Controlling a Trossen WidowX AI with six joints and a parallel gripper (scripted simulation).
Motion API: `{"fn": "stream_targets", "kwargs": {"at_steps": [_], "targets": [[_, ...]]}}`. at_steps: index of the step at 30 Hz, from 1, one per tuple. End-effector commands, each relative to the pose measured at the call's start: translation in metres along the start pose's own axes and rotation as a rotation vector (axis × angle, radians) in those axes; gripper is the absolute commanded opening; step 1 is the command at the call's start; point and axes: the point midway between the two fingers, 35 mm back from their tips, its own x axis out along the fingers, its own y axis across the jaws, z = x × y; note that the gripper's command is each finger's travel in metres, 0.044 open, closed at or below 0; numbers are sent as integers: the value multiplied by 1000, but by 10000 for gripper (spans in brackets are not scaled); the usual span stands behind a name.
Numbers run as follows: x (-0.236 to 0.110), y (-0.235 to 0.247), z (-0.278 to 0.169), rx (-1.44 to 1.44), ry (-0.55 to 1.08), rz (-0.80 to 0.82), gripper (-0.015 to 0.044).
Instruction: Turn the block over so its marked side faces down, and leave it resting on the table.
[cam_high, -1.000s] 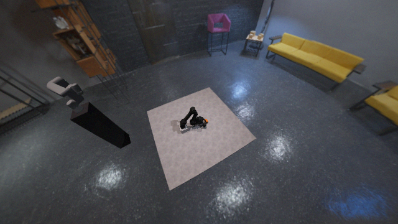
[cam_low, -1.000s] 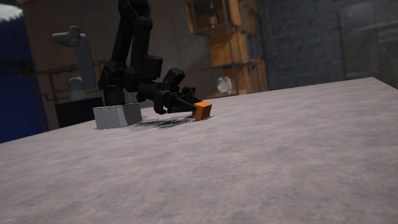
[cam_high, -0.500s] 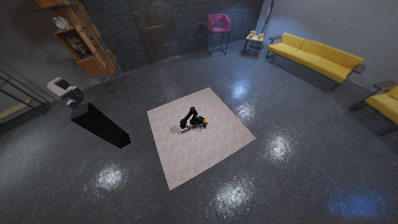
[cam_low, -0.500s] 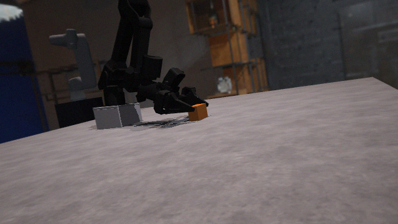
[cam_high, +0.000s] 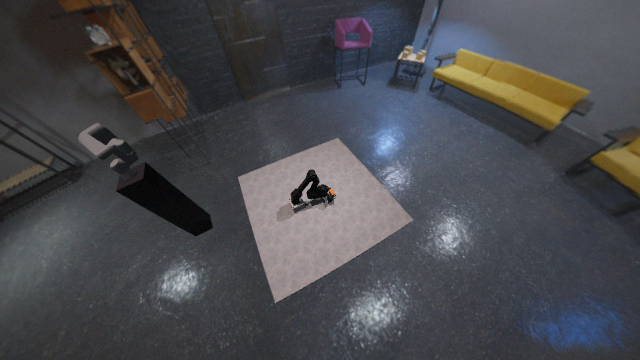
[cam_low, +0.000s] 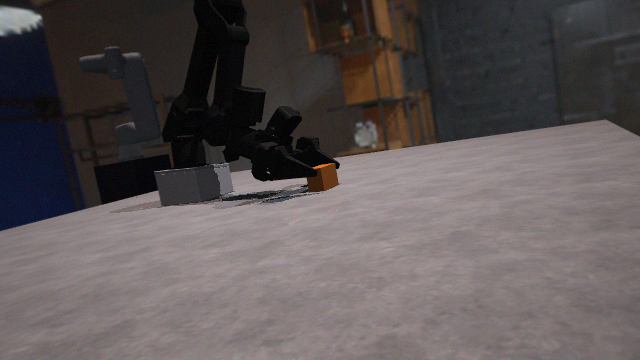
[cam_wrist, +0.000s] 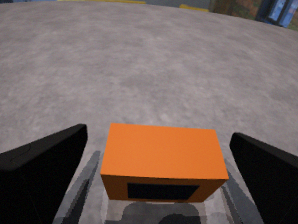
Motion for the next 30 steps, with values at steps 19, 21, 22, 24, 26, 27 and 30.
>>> {"fn": "stream_targets", "kwargs": {"at_steps": [19, 21, 22, 24, 26, 27, 30], "targets": [[1, -9, 33, 8, 405, -4, 440], [-5, -9, 50, -5, 408, -7, 440], [-8, -8, 53, -5, 424, -7, 440], [-16, -7, 57, -5, 457, -5, 440], [-25, -6, 66, -10, 480, -5, 440], [-29, -5, 65, -7, 503, -3, 440], [-44, -1, 60, 6, 584, 6, 440]]}}
